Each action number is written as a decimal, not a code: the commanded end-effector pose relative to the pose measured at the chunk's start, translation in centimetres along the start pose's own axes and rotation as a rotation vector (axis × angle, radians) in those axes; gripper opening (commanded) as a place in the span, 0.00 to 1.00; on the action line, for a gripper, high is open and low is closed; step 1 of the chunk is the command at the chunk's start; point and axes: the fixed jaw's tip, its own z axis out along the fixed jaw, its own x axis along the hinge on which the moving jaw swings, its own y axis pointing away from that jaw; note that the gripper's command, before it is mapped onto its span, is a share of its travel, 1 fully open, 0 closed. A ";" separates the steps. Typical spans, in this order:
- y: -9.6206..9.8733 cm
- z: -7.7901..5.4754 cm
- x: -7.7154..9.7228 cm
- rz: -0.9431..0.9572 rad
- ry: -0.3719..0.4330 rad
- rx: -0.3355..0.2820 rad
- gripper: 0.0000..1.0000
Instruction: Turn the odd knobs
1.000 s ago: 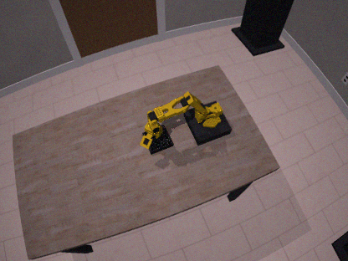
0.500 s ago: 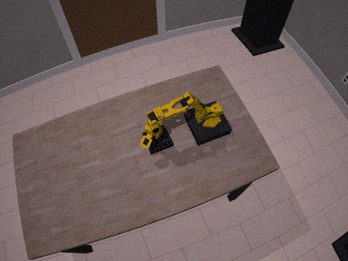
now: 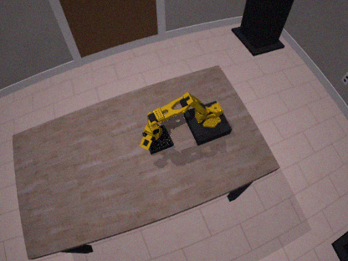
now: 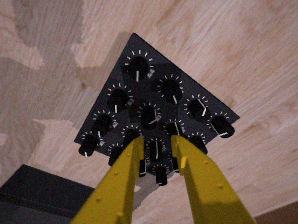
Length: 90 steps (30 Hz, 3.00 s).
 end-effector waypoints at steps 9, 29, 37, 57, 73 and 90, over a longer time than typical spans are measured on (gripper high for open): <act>0.5 0.8 0.2 -0.003 0.024 -0.020 0.10; 0.7 1.1 0.3 -0.003 0.024 -0.020 0.10; 1.0 1.5 0.5 -0.003 0.024 -0.020 0.10; 1.0 1.5 0.5 -0.003 0.024 -0.020 0.10; 0.9 0.9 0.2 -0.003 0.024 -0.020 0.10; 0.7 0.6 -0.1 -0.003 0.024 -0.020 0.10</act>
